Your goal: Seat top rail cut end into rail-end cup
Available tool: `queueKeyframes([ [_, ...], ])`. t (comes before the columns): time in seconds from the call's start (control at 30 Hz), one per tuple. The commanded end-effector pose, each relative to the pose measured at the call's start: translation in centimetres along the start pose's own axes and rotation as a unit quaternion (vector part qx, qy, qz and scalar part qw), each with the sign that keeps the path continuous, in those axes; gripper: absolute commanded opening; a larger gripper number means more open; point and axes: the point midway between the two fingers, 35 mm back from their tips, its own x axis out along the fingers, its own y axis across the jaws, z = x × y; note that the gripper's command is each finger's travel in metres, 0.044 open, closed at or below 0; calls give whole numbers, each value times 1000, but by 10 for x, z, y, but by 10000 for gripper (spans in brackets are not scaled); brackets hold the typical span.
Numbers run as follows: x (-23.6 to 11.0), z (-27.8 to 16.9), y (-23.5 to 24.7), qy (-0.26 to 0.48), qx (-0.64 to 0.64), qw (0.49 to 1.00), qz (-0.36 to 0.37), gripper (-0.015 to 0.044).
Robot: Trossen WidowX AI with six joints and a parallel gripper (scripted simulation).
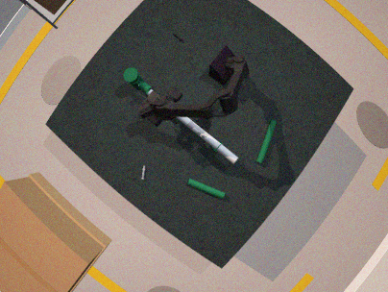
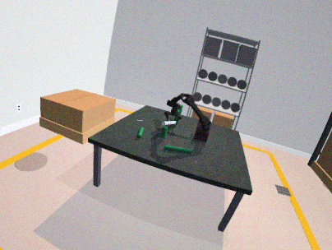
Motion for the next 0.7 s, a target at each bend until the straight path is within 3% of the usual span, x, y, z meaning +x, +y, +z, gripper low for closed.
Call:
queueKeyframes([
  [0.0,10,1,-3,4,6,1000,-3,440],
  [0.4,25,0,-4,5,6,1000,-3,440],
  [0.67,25,0,-4,5,6,1000,-3,230],
])
